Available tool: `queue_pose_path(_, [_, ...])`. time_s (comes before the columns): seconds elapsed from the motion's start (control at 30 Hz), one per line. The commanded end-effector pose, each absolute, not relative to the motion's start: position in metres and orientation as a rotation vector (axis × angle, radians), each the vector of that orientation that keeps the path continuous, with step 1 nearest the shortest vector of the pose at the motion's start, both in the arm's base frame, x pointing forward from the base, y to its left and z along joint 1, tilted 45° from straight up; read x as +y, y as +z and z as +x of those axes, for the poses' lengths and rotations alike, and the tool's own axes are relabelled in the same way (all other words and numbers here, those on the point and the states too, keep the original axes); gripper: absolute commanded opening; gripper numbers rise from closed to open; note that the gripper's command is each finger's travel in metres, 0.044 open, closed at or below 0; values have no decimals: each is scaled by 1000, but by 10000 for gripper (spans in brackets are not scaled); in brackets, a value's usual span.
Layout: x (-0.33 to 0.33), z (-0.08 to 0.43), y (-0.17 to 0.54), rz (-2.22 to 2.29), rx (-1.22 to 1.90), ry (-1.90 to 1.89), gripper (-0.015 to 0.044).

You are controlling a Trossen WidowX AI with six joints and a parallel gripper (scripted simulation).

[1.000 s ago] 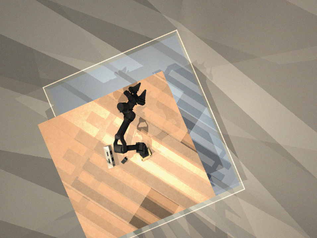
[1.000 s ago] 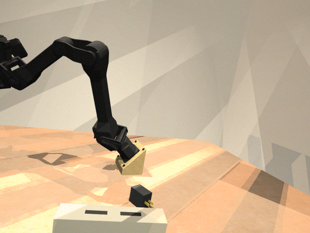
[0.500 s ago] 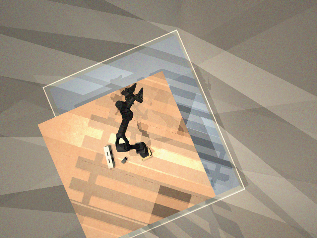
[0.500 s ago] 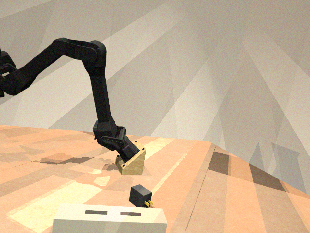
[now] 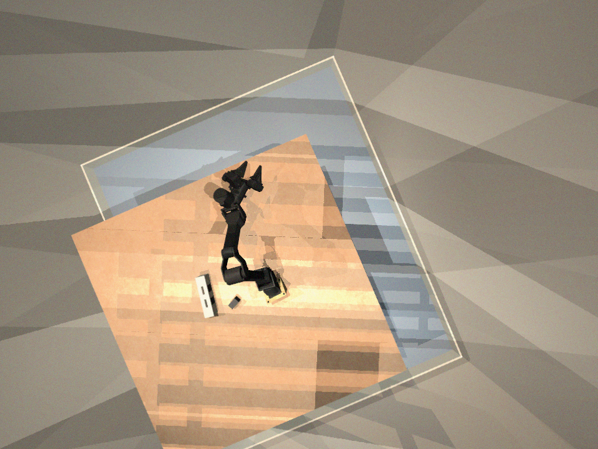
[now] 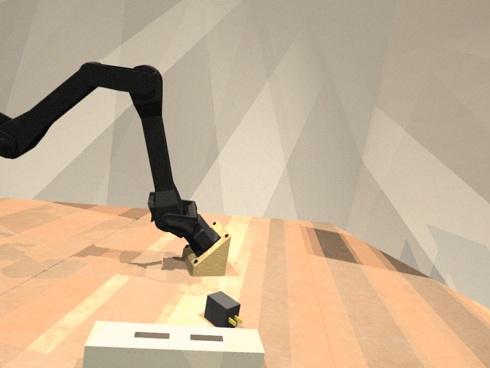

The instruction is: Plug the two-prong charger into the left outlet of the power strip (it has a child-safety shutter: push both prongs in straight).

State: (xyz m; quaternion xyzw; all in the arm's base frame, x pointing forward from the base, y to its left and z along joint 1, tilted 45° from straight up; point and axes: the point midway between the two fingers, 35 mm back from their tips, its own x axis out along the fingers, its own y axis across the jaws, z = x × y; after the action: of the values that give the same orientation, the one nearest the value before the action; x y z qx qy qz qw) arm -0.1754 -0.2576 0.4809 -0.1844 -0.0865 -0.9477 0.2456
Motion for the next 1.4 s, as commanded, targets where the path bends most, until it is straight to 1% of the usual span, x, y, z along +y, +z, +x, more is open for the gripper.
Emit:
queue_pose_path(0.0, [-276,-161,472,-455,-214,-2521,440])
queue_pose_path(0.7, [-336,-81,437,-277,-119,-2240,440])
queue_pose_path(1.37, [-365,12,400,-148,-9,-1967,440])
